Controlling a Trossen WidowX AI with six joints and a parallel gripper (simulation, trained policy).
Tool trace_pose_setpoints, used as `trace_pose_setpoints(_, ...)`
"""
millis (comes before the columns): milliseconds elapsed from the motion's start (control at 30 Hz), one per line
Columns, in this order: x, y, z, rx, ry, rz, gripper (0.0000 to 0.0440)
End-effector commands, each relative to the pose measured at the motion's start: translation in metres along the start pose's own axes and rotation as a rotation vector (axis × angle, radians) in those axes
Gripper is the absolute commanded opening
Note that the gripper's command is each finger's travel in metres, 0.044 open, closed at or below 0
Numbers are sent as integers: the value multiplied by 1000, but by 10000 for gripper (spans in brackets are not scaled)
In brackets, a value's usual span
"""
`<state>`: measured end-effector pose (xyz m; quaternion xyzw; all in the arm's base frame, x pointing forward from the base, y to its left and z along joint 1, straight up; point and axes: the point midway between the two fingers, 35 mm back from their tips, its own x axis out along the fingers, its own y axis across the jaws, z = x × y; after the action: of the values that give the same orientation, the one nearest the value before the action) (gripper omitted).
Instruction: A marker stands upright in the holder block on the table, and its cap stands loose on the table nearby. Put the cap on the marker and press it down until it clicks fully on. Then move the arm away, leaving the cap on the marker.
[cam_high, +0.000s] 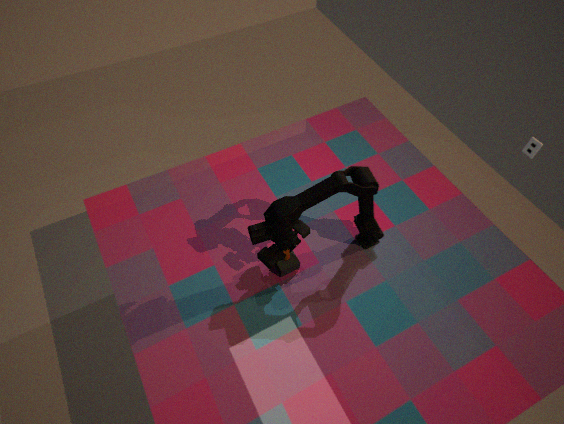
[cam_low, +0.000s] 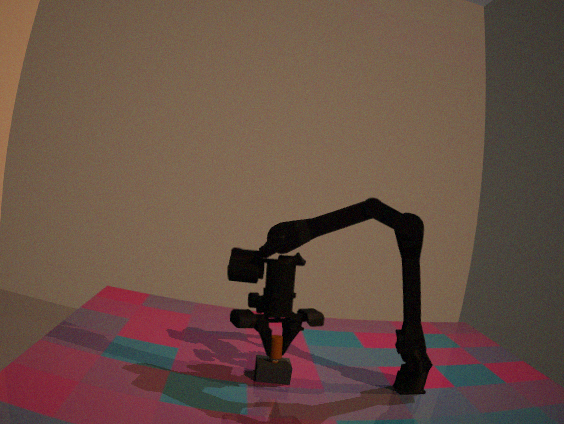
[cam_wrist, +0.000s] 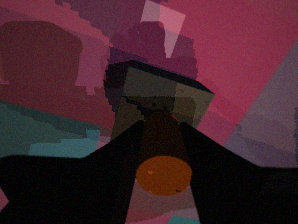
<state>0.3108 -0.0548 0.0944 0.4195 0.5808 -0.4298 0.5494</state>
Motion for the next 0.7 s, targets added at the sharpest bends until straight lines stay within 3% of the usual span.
trace_pose_setpoints(0,11,-13,8,12,-19,-54,117)
trace_pose_setpoints(433,11,-13,8,-4,-19,-52,138)
trace_pose_setpoints(667,12,-19,3,-10,0,-68,211)
